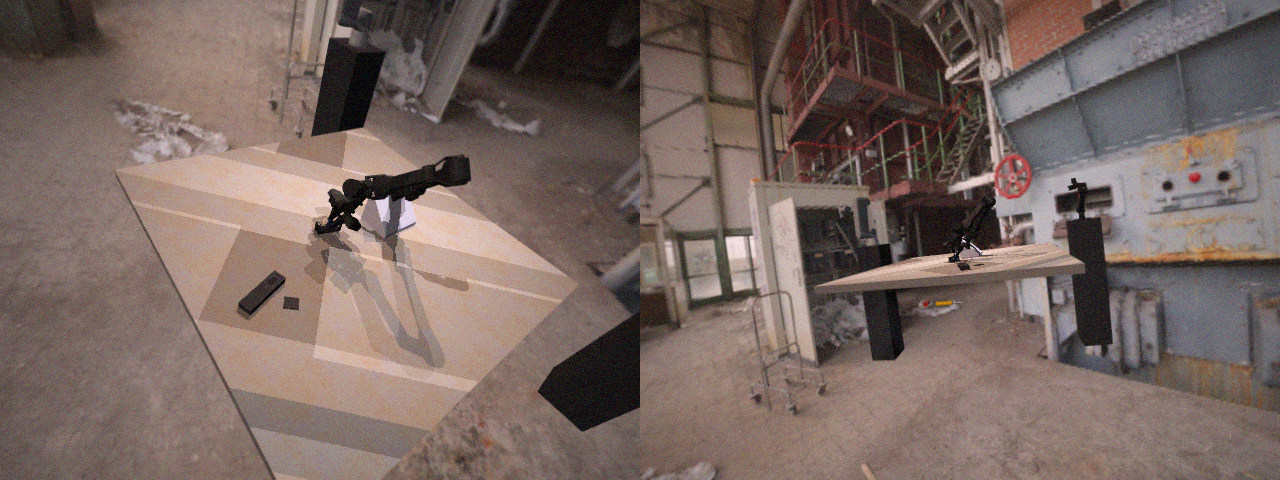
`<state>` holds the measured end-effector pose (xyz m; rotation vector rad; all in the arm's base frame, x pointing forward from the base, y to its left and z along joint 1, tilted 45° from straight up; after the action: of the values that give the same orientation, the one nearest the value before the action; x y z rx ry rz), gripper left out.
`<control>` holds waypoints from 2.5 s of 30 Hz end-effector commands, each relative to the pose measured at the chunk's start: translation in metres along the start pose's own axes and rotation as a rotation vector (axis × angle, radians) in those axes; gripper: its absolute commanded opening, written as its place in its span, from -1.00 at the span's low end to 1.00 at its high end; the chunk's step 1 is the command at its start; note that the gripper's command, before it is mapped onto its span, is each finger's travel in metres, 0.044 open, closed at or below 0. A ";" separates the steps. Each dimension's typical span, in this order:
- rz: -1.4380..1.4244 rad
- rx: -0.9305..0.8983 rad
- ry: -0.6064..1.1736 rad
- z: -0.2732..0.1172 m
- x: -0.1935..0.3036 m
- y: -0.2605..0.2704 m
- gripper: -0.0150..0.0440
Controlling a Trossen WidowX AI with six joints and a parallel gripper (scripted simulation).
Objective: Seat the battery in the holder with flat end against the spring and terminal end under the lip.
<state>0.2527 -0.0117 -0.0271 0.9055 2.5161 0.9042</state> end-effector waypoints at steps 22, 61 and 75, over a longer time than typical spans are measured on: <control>-0.009 0.038 0.071 0.006 -0.004 -0.002 -0.21; -0.030 0.101 0.269 0.018 -0.017 0.001 -0.21; -0.040 0.120 0.345 0.020 -0.021 0.004 -0.21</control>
<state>0.2830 -0.0174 -0.0351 0.7935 2.8598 0.9637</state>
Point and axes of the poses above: the point midway between the two fingers, 35 mm back from their tips, its own z axis out along the fingers, its own y axis across the jaws, x = y × z, the point moved 5 cm from there along -z, back along the fingers, and after that the axes turned 13 degrees about z, right-handed, at the moved point
